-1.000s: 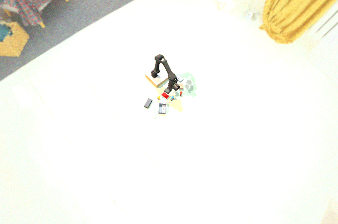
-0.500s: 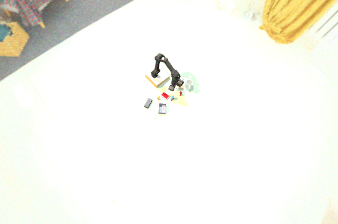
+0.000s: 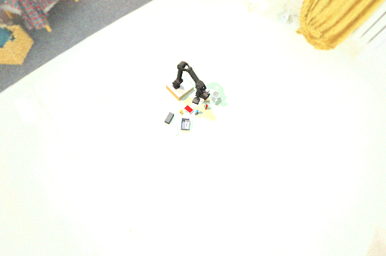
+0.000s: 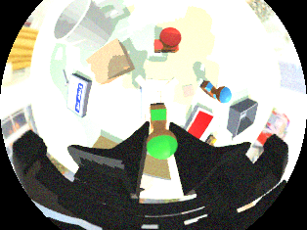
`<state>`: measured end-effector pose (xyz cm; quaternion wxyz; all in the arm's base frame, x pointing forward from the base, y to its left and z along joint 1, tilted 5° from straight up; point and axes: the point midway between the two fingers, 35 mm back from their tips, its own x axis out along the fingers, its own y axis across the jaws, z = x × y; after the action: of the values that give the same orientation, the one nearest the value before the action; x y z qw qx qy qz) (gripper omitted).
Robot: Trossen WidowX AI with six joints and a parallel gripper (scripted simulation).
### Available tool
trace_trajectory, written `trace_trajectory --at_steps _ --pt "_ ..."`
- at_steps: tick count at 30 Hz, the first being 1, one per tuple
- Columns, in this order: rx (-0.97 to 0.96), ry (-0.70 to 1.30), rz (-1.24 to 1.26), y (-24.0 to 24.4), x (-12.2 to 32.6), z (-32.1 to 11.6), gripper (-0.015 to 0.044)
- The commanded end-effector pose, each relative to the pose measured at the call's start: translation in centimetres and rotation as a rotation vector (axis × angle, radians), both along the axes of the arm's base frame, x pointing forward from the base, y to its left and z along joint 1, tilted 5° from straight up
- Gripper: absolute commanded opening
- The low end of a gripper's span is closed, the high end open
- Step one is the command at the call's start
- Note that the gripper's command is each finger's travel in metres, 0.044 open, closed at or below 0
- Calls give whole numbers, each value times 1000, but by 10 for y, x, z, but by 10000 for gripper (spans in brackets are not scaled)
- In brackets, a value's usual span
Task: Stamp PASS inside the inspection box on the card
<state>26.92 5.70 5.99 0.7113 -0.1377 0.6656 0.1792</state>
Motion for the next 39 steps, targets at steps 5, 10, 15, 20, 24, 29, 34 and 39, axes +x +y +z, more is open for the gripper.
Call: trace_trajectory --at_steps 5,10,15,20,24,29,34,39 --pt "-1 -1 -4 0 1 -6 0" --pt "-1 -1 -4 1 1 -9 0" --pt "-1 -1 -4 1 1 -12 0" --pt "-1 -2 -4 1 1 -16 0" --pt "-1 -2 -4 1 2 -18 0" --pt "-1 -2 -4 2 2 -22 0" --pt "0 -2 -4 2 2 -25 0" --pt "0 -3 -4 2 2 -28 0"
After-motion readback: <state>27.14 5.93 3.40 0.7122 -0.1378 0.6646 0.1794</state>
